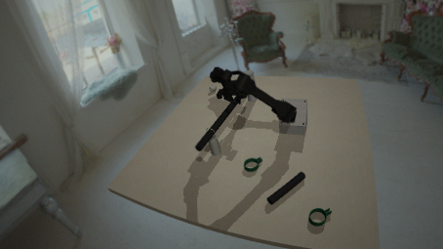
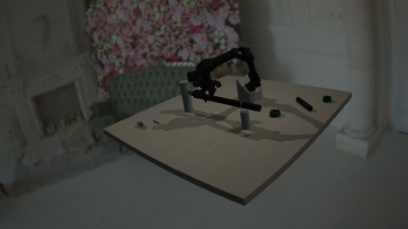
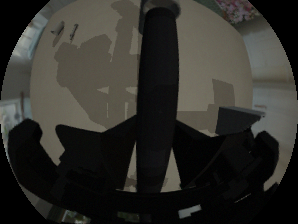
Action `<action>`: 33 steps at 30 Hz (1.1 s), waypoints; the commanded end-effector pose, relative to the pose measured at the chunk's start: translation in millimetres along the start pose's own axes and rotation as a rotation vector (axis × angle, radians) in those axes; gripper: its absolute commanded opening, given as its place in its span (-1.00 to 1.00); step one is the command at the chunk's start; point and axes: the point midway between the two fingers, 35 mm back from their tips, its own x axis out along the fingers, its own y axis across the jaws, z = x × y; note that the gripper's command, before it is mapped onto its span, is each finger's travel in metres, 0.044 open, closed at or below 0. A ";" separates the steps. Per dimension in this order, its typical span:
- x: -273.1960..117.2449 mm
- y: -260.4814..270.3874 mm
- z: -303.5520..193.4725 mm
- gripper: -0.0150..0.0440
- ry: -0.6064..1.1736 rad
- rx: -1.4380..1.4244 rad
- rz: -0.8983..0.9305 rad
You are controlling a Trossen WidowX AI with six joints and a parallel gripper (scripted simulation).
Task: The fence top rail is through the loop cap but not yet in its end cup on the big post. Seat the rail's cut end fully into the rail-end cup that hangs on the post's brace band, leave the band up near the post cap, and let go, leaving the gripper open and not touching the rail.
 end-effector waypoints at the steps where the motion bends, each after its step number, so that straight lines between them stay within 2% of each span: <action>1: -0.8 -1.4 0.5 -0.49 0.002 0.005 -0.002; 33: -12.6 -0.9 -6.6 -0.49 0.002 0.005 -0.002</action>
